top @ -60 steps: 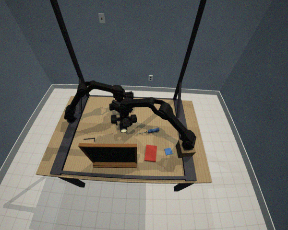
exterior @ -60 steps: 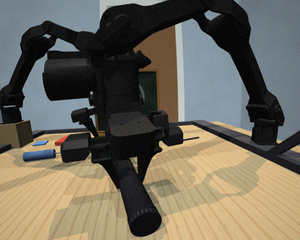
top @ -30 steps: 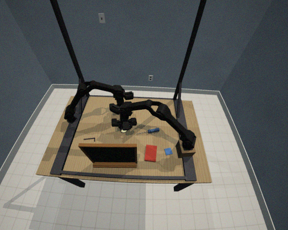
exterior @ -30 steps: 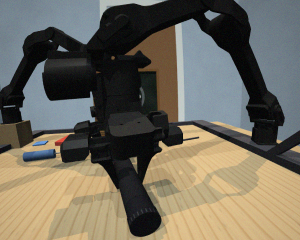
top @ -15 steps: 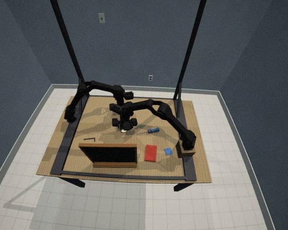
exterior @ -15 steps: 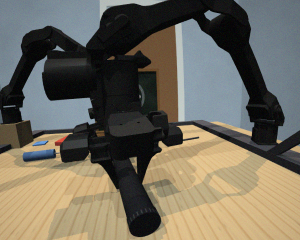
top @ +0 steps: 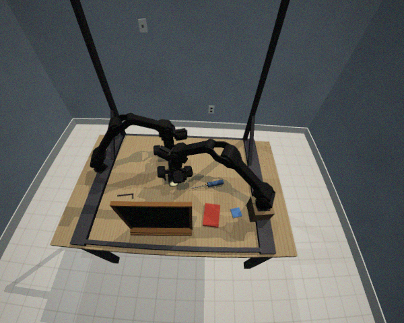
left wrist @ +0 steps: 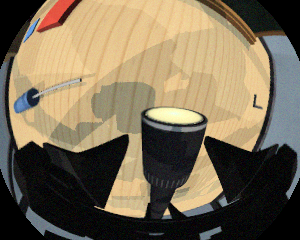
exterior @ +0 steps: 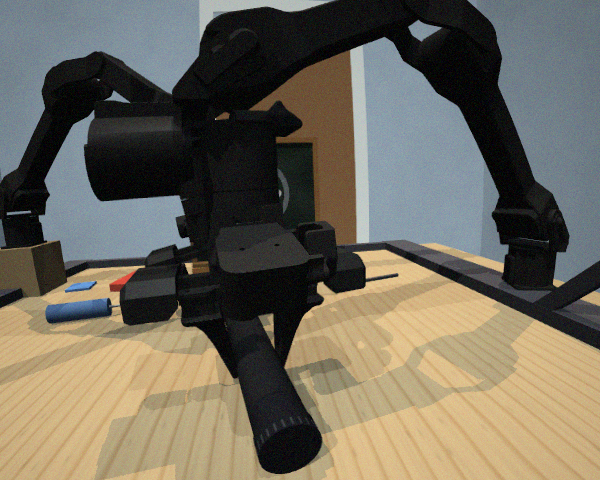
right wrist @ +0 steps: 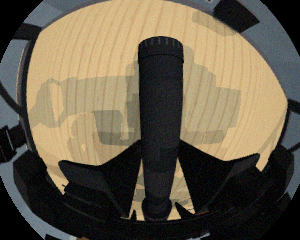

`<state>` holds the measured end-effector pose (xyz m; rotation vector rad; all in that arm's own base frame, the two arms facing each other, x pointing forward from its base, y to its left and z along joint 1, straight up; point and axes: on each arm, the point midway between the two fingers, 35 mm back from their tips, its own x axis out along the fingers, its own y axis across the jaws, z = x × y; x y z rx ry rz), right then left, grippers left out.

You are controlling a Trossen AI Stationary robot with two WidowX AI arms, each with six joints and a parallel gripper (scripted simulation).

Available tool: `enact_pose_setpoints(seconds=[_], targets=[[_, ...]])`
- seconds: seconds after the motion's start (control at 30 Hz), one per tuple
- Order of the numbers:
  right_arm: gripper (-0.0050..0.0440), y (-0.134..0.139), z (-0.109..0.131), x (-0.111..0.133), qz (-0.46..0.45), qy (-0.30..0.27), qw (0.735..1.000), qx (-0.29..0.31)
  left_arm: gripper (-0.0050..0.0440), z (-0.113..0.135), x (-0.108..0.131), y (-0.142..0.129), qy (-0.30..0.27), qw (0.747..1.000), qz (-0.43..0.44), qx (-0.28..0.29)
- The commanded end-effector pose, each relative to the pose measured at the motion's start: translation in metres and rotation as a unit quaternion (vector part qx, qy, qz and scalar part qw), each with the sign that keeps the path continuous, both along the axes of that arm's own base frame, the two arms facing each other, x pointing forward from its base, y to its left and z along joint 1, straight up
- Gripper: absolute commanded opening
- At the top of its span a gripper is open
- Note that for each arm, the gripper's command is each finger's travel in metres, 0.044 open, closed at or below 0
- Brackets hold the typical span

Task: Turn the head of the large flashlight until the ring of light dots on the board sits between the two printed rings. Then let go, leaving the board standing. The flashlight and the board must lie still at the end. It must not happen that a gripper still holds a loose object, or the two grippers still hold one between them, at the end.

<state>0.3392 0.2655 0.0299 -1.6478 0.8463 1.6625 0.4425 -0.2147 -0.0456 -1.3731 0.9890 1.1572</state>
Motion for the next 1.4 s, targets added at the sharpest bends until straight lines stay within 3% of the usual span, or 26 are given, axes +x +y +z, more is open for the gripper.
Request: enact_pose_setpoints(seconds=[0.0, 0.43, 0.83, 1.07, 1.37], targets=[[0.0130, 0.002, 0.011, 0.004, -0.002, -0.013, 1.000, 0.009, 0.0440, 0.016, 0.004, -0.003, -0.013, 1.000, 0.000, -0.009], [0.0130, 0.002, 0.011, 0.004, -0.002, -0.013, 1.000, 0.009, 0.0440, 0.061, -0.004, -0.005, -0.018, 1.000, 0.000, -0.011], [0.0130, 0.002, 0.011, 0.004, -0.002, -0.013, 1.000, 0.009, 0.0440, 0.068, -0.004, -0.005, -0.020, 1.000, 0.000, -0.012], [0.0130, 0.002, 0.011, 0.004, -0.002, -0.013, 1.000, 0.009, 0.0440, 0.085, 0.000, 0.005, -0.044, 0.998, -0.035, -0.017], [0.0130, 0.002, 0.011, 0.004, -0.002, -0.013, 1.000, 0.009, 0.0440, 0.141, 0.010, 0.035, -0.138, 0.979, -0.147, -0.013]])
